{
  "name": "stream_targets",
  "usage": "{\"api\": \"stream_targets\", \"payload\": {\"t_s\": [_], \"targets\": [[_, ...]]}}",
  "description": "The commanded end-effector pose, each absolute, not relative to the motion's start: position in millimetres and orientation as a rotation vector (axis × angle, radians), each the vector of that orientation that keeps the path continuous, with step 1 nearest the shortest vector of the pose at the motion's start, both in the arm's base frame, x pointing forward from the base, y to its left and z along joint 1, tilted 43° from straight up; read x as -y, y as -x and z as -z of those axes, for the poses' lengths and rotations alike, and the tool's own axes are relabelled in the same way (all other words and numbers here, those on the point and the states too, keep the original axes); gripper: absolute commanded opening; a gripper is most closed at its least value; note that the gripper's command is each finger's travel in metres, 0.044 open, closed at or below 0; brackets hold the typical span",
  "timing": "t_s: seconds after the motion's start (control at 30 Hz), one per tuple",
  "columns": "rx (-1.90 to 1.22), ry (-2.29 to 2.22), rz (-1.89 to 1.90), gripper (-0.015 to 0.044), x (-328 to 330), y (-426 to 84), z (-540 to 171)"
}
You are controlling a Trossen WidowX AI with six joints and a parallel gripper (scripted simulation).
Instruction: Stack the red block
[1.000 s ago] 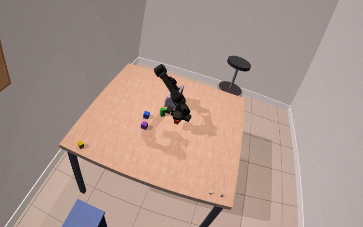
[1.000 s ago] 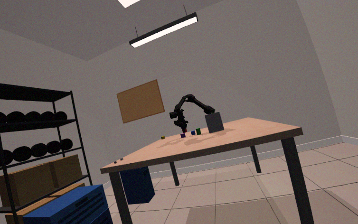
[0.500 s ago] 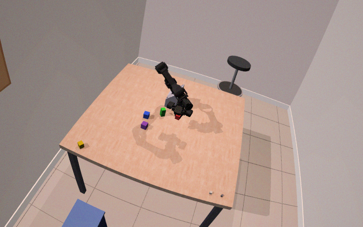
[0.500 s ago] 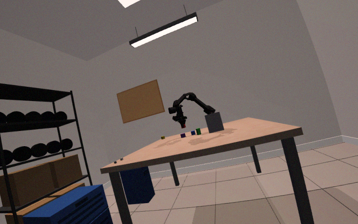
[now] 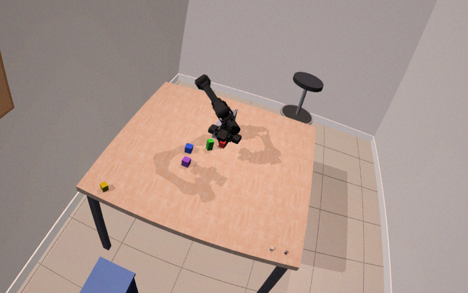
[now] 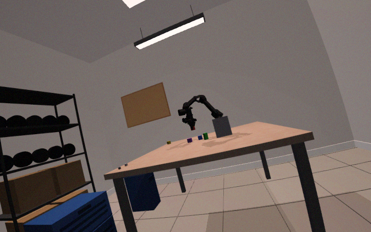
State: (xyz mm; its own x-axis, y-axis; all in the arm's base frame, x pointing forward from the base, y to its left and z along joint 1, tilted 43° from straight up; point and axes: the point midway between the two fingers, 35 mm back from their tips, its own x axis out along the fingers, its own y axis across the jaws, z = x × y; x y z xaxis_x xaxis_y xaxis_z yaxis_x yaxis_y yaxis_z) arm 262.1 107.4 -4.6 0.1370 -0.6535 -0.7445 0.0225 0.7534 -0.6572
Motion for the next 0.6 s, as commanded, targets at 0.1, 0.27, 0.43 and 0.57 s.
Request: {"api": "stream_targets", "payload": {"t_s": [0.1,0.27,0.43,0.57], "targets": [[-1.367,0.585,0.534,0.0,-86,-247,-11],[-1.367,0.586,0.535,0.0,-71,-235,-21],[-1.368,0.588,0.536,0.0,-57,-222,-30],[-1.368,0.589,0.536,0.0,-45,-211,-35]]}}
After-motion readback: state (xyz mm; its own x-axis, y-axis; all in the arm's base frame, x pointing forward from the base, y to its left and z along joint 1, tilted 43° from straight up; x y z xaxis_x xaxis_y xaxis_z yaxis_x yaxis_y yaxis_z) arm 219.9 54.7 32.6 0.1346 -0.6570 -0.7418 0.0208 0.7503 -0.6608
